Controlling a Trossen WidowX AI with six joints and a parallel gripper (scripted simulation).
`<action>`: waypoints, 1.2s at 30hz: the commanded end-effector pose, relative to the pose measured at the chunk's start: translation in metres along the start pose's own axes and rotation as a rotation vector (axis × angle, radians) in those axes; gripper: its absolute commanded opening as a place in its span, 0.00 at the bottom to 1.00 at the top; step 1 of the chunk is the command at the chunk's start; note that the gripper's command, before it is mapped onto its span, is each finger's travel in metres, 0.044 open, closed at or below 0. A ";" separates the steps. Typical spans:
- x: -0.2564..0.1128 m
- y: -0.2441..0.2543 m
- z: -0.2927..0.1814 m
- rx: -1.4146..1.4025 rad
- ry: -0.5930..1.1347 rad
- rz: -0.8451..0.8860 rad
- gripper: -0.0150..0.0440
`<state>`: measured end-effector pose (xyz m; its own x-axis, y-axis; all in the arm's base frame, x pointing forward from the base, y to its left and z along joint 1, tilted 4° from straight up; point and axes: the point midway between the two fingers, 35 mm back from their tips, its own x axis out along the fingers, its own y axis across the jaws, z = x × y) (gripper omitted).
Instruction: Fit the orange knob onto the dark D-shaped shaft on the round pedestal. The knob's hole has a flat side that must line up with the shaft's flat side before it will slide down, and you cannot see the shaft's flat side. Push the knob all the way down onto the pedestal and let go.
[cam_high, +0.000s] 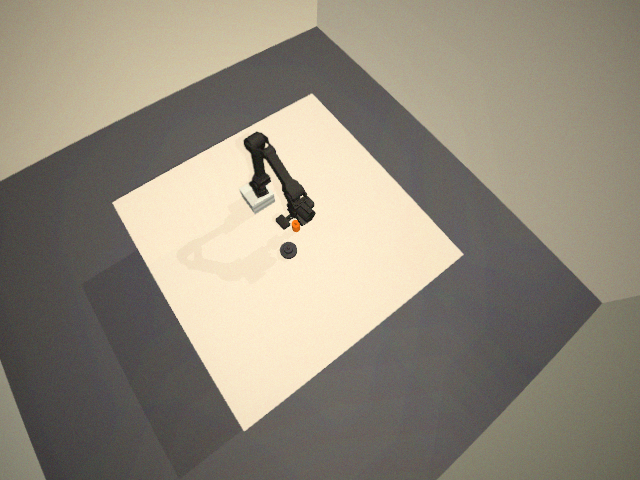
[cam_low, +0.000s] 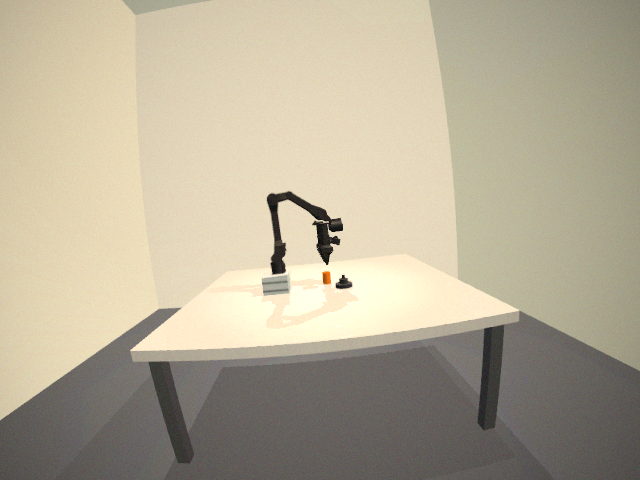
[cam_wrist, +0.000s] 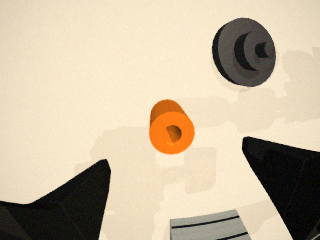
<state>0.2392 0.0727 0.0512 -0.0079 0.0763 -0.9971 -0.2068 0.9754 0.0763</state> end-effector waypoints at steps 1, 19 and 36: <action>0.014 -0.001 -0.003 0.008 0.016 -0.005 1.00; 0.043 -0.001 -0.002 0.008 0.016 -0.004 1.00; 0.071 -0.001 -0.002 0.008 0.016 -0.004 1.00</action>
<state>0.2383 0.0772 -0.0128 -0.0157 0.0743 -0.9971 -0.2038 0.9761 0.0760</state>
